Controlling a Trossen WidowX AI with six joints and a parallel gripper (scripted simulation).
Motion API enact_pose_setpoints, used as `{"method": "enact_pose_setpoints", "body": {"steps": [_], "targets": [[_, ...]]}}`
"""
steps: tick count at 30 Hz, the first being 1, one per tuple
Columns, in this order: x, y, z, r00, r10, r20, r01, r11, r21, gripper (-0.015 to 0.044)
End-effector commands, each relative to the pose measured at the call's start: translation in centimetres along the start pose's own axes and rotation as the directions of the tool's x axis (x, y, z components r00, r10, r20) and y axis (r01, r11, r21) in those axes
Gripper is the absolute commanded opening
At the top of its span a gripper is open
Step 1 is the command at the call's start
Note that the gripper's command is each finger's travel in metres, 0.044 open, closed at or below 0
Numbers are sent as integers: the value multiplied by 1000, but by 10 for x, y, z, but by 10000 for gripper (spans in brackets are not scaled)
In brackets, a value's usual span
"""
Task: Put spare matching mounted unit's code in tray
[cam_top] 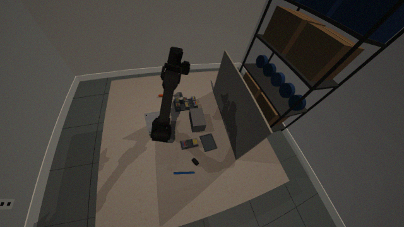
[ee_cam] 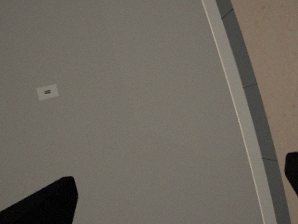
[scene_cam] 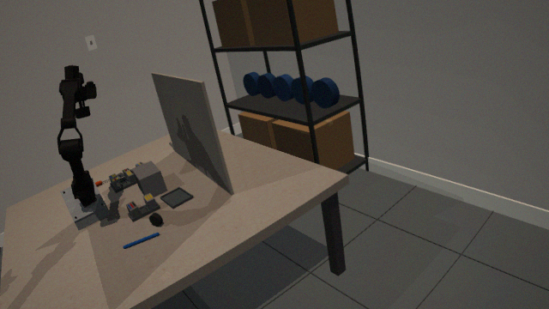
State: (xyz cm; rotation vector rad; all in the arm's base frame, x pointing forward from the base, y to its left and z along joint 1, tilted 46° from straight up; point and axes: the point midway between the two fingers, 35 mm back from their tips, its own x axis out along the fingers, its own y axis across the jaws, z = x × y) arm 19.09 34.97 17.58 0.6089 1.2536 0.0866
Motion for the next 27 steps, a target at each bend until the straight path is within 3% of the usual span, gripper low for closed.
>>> {"method": "enact_pose_setpoints", "body": {"steps": [1, 7, 14, 20, 27], "targets": [[18, -27, 61, 974, -188, 125, 192, 981, -18, 440], [28, -84, 146, 845, -484, 226, 502, 865, -25, 440], [17, -169, 229, 601, -772, 209, 794, 606, -49, 440], [-3, -227, 271, 387, -911, 144, 919, 369, -139, 440], [-6, -233, 275, 364, -921, 135, 927, 344, -152, 440]]}}
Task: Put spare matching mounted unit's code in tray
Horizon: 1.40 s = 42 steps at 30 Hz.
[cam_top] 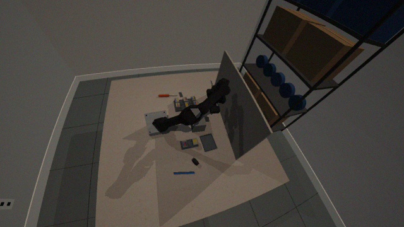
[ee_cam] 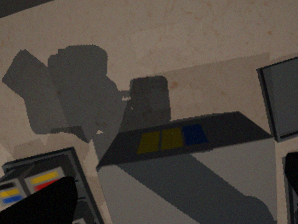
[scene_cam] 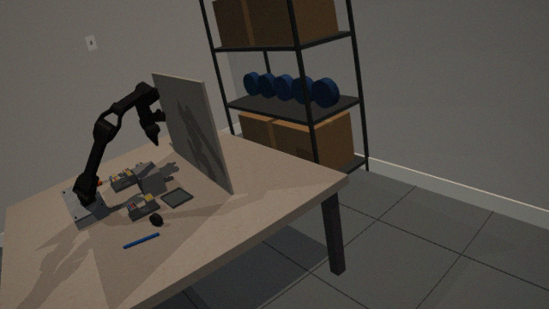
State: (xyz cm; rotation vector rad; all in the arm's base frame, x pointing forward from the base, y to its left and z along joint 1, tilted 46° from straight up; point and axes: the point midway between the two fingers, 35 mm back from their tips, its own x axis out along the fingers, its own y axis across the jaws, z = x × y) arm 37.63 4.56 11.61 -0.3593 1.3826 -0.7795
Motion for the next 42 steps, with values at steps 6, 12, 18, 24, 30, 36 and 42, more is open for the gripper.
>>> {"method": "enact_pose_setpoints", "body": {"steps": [6, 12, 18, 24, 30, 36, 42], "targets": [[-3, -1, 1, 1000, -10, 10, 11, 1000, -22, 440], [-3, -1, 1, 1000, -10, 10, 11, 1000, -22, 440], [-1, 40, -21, 1000, 8, 2, -7, 970, -244, 440], [8, 116, -85, 999, 25, -21, -33, 731, -682, 440], [29, 175, -172, 999, 7, -44, -44, 256, -966, 440], [58, 200, -253, 998, -40, -50, -58, -224, -973, 440], [59, 201, -256, 998, -42, -50, -59, -240, -969, 440]]}}
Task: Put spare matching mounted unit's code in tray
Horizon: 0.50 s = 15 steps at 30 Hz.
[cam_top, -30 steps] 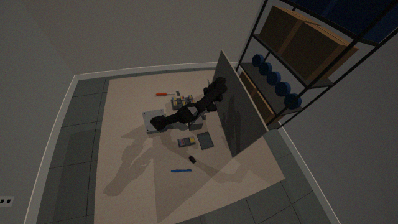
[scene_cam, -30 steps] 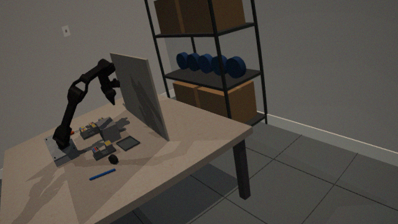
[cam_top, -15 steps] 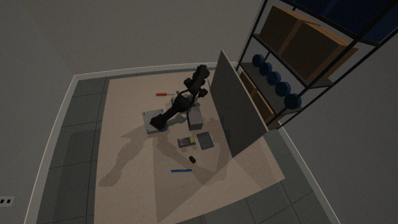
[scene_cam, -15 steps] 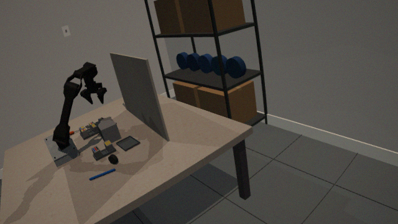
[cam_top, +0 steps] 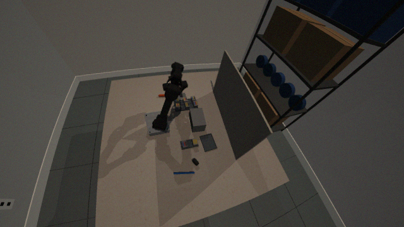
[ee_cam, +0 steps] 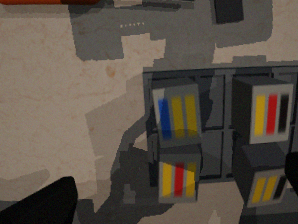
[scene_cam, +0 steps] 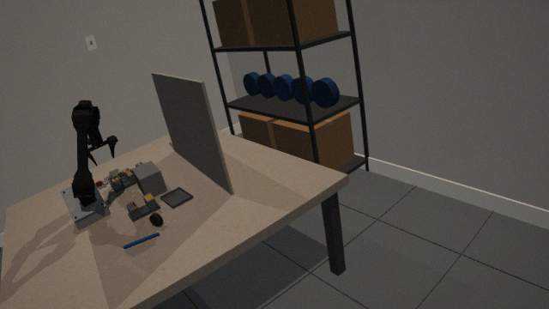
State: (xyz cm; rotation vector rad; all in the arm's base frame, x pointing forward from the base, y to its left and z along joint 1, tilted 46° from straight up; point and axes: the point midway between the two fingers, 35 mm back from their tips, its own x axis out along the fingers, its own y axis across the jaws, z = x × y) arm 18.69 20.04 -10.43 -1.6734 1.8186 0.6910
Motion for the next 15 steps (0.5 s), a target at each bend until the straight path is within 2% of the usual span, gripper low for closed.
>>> {"method": "enact_pose_setpoints", "body": {"steps": [1, 6, 8, 15], "targets": [[1, 0, 1, 1000, 9, 12, -9, 1000, -24, 440], [30, -4, 0, 1000, 8, 11, -8, 1000, -24, 309], [41, -5, -1, 1000, 8, 11, -8, 1000, -23, 300], [41, -6, -2, 1000, 8, 10, -8, 1000, -23, 300]]}}
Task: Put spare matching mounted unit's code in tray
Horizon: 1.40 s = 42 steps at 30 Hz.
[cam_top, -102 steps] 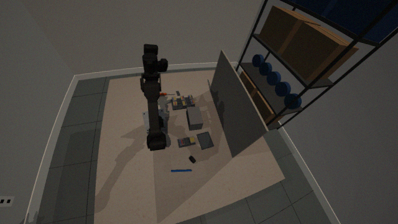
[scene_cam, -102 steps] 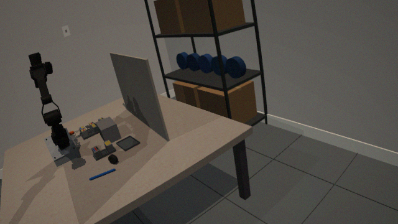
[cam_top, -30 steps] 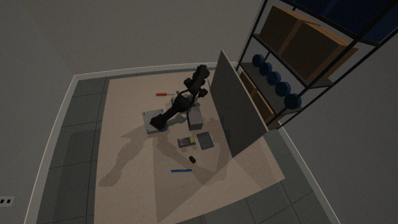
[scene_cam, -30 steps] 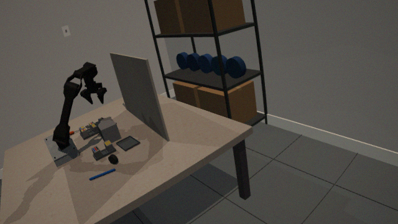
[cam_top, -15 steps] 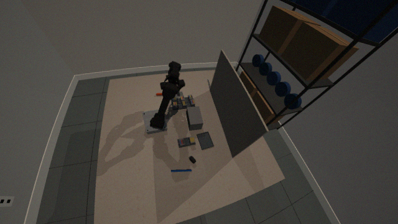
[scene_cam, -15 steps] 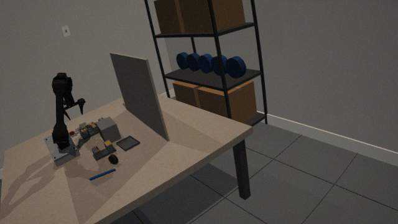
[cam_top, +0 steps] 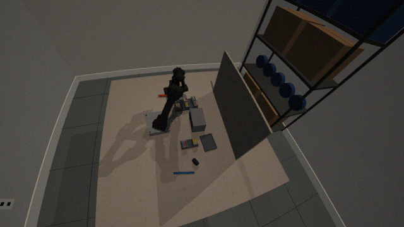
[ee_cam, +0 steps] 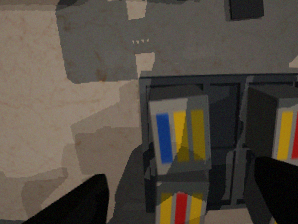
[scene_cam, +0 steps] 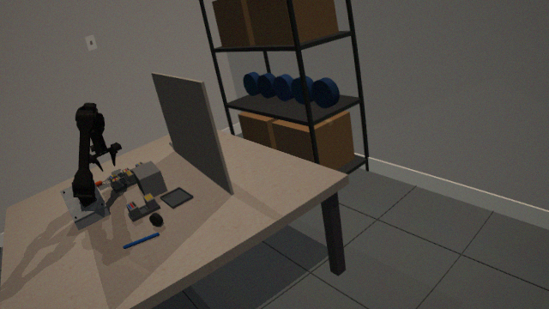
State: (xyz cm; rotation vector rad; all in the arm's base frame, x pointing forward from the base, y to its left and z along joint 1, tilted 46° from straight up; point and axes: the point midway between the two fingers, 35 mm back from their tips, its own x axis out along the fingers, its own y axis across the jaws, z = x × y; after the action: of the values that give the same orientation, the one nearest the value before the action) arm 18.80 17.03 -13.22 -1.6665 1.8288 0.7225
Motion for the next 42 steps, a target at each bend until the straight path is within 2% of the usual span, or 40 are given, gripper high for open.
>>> {"method": "enact_pose_setpoints", "body": {"steps": [1, 42], "targets": [[0, -2, 0, 1000, -10, 3, 10, 1000, -5, 300], [65, -7, -1, 1000, -11, 1, 11, 1000, -4, 300]]}}
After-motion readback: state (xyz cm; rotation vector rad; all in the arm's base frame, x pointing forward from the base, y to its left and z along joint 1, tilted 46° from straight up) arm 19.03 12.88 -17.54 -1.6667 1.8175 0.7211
